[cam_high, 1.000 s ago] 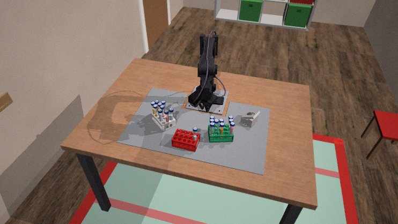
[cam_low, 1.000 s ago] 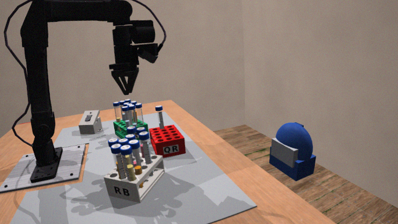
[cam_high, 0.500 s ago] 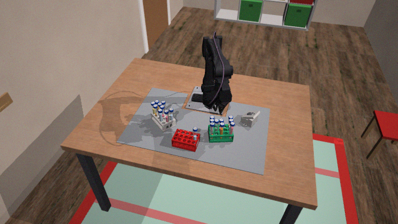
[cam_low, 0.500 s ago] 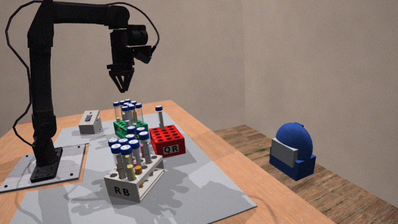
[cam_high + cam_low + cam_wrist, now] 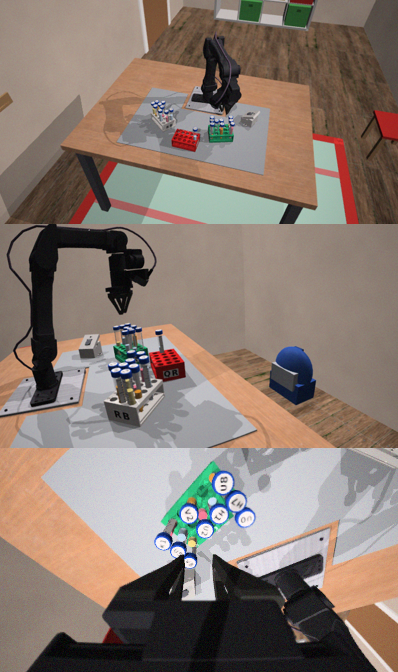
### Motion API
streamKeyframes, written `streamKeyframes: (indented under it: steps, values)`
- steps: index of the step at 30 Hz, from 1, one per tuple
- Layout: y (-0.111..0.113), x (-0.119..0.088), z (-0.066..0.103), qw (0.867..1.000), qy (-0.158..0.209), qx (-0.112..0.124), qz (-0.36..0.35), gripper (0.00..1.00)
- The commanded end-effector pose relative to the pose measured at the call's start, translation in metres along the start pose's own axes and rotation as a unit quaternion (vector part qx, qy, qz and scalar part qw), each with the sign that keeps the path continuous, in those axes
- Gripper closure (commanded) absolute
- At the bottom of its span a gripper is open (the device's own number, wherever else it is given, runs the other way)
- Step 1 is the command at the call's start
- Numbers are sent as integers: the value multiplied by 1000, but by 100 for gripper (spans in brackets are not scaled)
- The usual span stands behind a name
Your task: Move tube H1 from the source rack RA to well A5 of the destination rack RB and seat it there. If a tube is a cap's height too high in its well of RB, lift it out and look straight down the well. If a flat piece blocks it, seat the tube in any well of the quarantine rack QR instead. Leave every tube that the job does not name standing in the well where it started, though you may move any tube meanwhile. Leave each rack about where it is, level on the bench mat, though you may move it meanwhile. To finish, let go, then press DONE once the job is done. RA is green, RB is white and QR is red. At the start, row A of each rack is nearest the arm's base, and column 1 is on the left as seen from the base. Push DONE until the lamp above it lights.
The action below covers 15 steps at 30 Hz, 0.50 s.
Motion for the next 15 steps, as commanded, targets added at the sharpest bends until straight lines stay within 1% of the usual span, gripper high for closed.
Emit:
streamKeyframes:
  steps: [1, 2, 4, 7, 8, 9, 15]
  values:
    - [-12, -1, 7, 1000, -4, -2, -8, 70]
    - [-14, -1, 6, 1000, -3, -4, -6, 70]
    - [-11, 2, 13, 1000, -10, 7, -5, 70]
    - [-12, 2, 12, 1000, -9, 6, -5, 70]
    - [-14, 1, 8, 1000, -5, -1, -5, 70]
    - [-11, 3, 4, 1000, -10, 7, -5, 70]
    - [-12, 5, -8, 1000, -10, 7, -5, 70]
Point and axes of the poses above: the point where the finger pads meet when closed, its own z axis back along the fingers, its own y axis across the jaws, x = y × z, the point moved 5 cm from there along z, back along the fingers, and after that the axes turned 2 degrees about -z, right-handed, at the moved point
